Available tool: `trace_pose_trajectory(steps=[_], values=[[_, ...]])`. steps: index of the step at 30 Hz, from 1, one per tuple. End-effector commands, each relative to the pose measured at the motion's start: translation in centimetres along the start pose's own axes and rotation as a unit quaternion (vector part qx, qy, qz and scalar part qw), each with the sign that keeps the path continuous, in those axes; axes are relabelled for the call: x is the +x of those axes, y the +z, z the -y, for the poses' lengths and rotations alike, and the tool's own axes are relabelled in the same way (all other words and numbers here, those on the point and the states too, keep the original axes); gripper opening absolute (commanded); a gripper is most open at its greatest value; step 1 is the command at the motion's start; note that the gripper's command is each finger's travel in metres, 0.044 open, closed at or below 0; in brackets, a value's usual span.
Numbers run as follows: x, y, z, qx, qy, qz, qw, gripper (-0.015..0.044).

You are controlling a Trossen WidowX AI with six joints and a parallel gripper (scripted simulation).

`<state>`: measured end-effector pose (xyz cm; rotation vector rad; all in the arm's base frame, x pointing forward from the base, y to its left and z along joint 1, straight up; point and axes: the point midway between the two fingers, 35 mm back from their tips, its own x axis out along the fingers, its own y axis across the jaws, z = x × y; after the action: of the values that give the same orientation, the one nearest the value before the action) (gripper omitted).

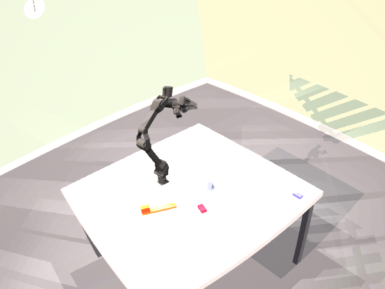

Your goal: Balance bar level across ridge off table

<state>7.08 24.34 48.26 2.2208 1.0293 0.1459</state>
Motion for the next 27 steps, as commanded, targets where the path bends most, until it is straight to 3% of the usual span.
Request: trace_pose_trajectory(steps=[1, 4, 27], values=[[0.0, 0.0, 0.0, -0.003, 0.000, 0.001, 1.000, 0.0374], [0.7, 0.5, -0.1, -0.039, 0.005, 0.014, 0.999, 0.0315], [6.1, 6.4, -2.0, -0.350, -0.004, 0.146, 0.925, 0.0315]])
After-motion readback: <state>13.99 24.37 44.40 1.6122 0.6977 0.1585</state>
